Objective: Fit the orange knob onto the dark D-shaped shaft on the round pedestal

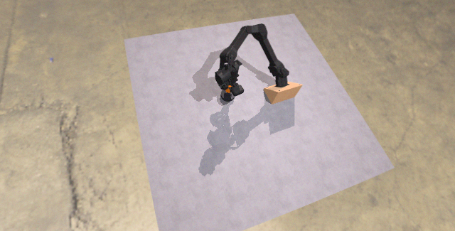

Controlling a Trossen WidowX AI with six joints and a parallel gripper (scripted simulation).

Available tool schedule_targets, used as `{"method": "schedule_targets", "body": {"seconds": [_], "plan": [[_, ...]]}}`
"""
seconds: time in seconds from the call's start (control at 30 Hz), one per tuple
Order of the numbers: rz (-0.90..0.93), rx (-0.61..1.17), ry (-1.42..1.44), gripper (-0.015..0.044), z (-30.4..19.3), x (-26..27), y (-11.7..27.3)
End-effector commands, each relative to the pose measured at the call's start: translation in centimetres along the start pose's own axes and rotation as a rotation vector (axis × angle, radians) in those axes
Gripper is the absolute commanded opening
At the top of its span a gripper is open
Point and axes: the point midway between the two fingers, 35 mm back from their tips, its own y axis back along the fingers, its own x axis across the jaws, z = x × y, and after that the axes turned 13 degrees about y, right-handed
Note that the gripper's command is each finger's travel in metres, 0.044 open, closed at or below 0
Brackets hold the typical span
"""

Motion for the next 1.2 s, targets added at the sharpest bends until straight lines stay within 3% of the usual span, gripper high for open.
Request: {"method": "schedule_targets", "body": {"seconds": [0.0, 1.17], "plan": [[-0.005, -0.010, -0.002, 0.0000, 0.21, -0.28, 0.25], [-0.005, -0.010, -0.002, 0.0000, -0.15, -0.02, -0.31]]}}
